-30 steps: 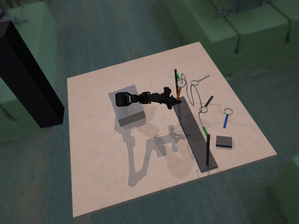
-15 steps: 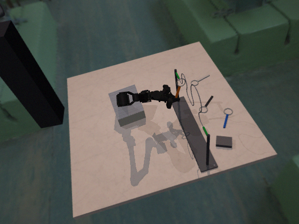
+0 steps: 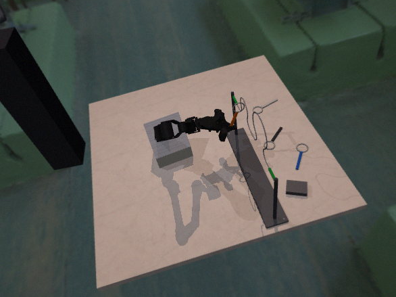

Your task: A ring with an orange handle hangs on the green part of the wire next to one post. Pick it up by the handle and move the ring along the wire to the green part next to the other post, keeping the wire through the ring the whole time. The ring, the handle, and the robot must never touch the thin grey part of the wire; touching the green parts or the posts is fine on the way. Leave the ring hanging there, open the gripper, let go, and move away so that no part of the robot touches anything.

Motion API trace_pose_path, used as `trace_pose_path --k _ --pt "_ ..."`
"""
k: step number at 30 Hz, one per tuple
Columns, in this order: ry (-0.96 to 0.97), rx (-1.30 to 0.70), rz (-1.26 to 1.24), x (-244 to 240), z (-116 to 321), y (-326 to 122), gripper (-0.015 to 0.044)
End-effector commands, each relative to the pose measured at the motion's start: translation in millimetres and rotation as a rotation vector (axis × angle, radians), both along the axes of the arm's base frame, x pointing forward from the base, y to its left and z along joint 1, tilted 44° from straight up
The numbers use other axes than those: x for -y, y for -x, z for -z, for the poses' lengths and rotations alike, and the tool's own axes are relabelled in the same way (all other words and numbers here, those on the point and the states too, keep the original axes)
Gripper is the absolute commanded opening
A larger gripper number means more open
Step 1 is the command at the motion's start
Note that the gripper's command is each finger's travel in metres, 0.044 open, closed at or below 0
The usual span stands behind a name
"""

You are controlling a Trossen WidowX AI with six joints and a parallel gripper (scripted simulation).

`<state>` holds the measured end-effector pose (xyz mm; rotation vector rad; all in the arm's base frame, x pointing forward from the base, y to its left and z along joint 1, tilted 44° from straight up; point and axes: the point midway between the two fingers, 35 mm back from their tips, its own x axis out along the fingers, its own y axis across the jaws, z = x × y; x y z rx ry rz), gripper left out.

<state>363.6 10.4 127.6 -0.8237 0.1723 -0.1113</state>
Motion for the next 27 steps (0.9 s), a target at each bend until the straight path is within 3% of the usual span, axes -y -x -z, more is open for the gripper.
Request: trace_pose_path --k 1,27 --pt "-0.019 -0.012 0.003 -3 7 1 -0.015" --pt "-0.041 -0.016 -0.001 -24 27 4 -0.015"
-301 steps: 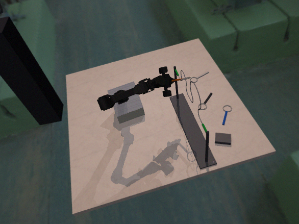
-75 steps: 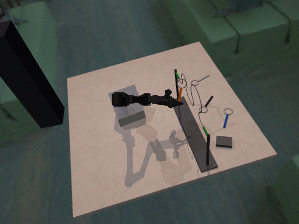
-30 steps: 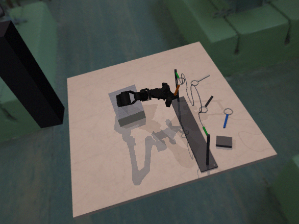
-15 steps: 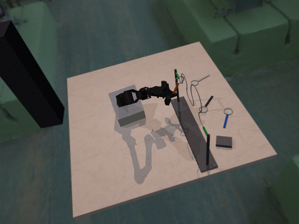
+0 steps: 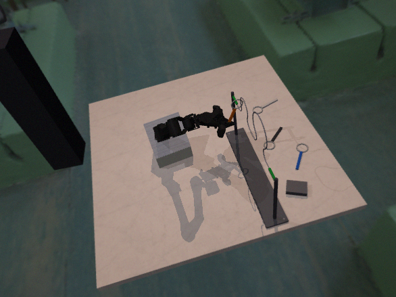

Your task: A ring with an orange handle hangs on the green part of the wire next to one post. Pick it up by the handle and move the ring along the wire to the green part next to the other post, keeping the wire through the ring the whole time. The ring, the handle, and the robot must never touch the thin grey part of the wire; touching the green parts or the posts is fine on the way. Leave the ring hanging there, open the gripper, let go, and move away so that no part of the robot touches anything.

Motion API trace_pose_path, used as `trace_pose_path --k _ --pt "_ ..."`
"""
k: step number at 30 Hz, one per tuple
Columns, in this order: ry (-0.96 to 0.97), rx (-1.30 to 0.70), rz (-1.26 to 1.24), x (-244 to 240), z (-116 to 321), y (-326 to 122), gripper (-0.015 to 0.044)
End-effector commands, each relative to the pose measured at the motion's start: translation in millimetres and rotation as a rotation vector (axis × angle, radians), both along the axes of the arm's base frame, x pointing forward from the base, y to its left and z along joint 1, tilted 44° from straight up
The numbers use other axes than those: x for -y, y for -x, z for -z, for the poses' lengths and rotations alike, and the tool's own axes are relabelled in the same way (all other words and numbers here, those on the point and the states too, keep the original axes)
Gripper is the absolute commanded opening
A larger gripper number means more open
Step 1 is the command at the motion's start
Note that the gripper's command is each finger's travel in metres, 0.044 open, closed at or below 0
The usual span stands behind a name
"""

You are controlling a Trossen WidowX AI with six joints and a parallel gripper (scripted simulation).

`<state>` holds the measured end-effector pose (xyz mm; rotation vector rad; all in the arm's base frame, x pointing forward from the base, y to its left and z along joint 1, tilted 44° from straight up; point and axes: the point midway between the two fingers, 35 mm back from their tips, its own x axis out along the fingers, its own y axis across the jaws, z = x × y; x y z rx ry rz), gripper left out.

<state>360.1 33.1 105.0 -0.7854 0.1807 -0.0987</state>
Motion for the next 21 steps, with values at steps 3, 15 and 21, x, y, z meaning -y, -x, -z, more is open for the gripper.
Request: trace_pose_path --k 3,15,21 --pt "-0.002 -0.007 0.004 -3 7 1 -0.015" --pt "-0.002 -0.006 0.004 -11 14 2 -0.015" --pt "-0.002 -0.007 0.004 -7 19 1 -0.015"
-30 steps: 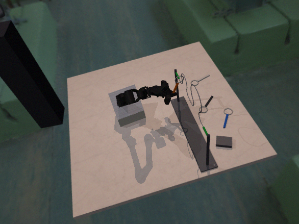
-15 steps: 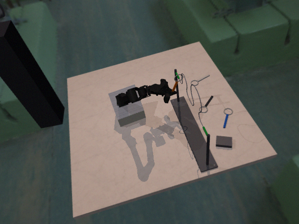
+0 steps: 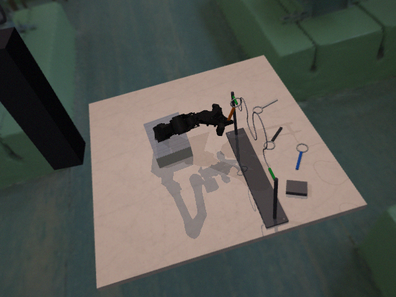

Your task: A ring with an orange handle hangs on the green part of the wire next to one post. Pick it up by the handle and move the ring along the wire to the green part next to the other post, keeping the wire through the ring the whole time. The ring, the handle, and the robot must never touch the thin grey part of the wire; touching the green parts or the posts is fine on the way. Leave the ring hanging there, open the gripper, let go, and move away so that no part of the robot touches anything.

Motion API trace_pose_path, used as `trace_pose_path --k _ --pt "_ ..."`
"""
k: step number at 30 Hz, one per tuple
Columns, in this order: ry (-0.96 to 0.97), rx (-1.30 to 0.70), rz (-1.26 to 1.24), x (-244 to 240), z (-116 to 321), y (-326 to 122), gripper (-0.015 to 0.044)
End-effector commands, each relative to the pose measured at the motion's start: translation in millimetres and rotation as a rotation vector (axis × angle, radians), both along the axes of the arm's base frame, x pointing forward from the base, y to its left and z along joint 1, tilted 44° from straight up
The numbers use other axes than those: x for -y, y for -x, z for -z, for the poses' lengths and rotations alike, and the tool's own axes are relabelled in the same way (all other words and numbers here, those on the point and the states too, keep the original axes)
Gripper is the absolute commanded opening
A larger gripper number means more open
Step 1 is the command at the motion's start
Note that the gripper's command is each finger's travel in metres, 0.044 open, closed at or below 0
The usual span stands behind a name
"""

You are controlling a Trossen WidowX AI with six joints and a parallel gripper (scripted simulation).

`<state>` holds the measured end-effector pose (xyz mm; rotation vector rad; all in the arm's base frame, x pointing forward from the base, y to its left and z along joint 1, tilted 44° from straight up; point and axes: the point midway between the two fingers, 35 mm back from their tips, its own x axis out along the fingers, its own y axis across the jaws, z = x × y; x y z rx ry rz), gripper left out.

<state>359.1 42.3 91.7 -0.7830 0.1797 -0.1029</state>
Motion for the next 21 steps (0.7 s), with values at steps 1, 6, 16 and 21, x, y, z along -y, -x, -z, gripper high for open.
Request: trace_pose_path --k 1,6,16,21 --pt "0.0 -0.009 0.0 3.4 6.9 -0.7 -0.015" --pt "0.0 -0.009 0.0 8.9 12.9 -2.1 -0.015" --pt "0.001 -0.009 0.0 11.6 15.8 -2.7 -0.015" --pt "0.001 -0.009 0.0 11.6 15.8 -2.7 -0.015"
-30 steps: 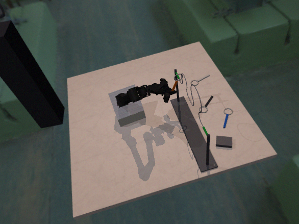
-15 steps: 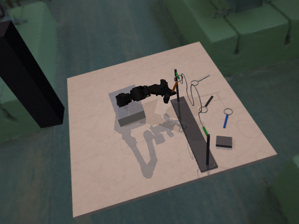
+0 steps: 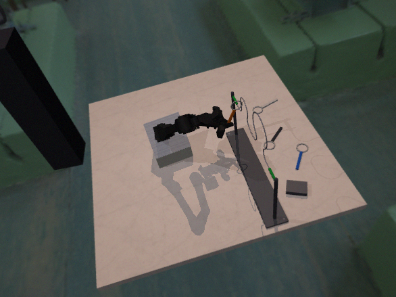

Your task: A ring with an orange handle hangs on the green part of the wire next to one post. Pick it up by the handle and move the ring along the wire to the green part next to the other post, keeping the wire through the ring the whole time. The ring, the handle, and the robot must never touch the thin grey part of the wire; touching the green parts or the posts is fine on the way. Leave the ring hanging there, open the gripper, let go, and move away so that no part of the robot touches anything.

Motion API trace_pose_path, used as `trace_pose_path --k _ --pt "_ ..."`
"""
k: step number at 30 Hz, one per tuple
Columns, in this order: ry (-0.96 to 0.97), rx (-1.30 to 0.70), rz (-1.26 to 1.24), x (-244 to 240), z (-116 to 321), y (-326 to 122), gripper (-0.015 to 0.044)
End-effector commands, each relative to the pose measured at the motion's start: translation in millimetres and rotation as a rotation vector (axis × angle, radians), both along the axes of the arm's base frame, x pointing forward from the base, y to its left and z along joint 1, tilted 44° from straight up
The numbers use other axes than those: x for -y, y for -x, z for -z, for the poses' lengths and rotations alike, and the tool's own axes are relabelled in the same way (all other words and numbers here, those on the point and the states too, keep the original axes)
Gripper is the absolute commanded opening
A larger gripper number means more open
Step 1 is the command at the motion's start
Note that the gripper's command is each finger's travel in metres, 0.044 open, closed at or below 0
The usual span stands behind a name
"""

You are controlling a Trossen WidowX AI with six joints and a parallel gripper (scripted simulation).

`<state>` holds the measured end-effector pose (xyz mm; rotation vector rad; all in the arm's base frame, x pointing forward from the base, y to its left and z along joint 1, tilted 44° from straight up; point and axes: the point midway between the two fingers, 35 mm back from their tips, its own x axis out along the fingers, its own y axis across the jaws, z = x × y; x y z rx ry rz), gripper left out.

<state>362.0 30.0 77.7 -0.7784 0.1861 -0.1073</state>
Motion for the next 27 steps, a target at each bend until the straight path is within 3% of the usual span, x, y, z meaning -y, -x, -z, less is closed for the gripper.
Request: trace_pose_path --k 1,16,27 --pt "0.005 -0.005 -0.007 -0.7 1.8 0.2 -0.015" --pt "0.005 -0.005 -0.007 -0.7 1.8 0.2 -0.015" --pt "0.0 -0.001 -0.001 -0.3 0.4 0.7 0.0139"
